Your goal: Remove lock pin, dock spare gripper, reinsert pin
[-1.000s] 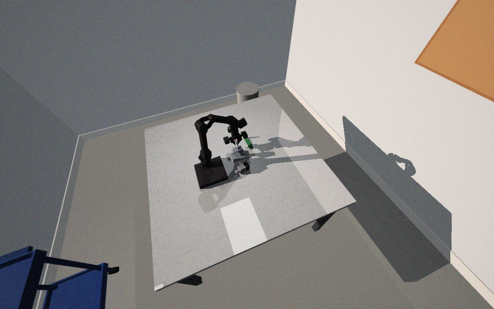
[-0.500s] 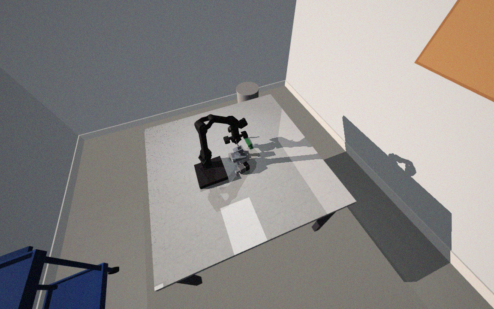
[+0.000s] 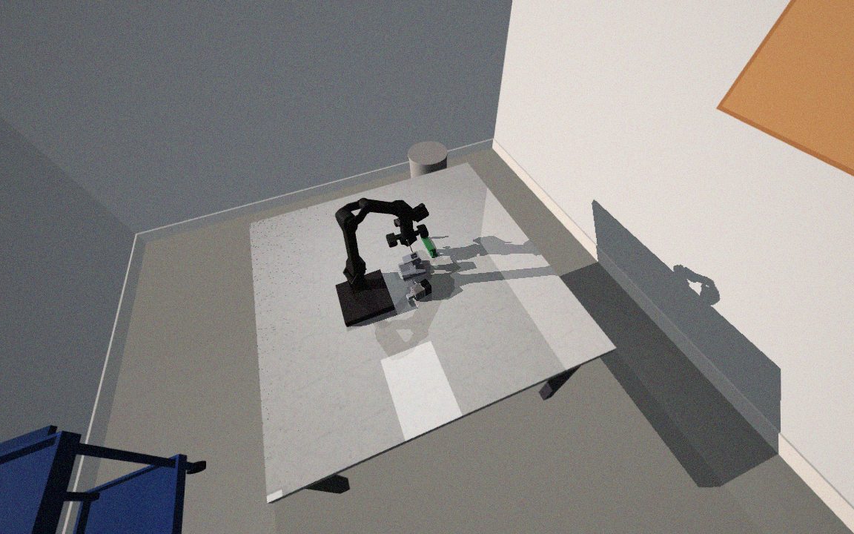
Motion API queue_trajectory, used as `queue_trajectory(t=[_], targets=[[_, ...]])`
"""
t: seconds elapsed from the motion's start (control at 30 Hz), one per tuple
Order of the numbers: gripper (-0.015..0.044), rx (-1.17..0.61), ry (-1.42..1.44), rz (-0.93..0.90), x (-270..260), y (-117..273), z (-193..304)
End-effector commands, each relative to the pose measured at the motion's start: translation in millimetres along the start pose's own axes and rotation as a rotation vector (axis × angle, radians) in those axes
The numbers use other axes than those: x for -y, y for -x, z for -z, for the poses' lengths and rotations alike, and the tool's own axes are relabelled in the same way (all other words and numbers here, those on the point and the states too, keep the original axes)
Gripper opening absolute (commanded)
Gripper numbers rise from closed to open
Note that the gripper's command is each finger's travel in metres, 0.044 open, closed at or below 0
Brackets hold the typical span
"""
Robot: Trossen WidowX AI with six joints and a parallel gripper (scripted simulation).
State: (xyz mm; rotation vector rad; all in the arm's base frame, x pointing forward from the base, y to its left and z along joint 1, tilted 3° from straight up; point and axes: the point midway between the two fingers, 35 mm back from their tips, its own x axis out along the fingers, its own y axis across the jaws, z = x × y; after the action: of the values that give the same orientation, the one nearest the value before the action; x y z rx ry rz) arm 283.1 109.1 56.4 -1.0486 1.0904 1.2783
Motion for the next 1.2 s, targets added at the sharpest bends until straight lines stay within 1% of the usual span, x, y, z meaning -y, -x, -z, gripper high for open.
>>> queue_trajectory(t=[0.0, 1.17], targets=[[0.0000, 0.009, -0.002, 0.000, 1, 1, -3], [0.0000, 0.008, -0.003, -0.001, 1, 0, -33]])
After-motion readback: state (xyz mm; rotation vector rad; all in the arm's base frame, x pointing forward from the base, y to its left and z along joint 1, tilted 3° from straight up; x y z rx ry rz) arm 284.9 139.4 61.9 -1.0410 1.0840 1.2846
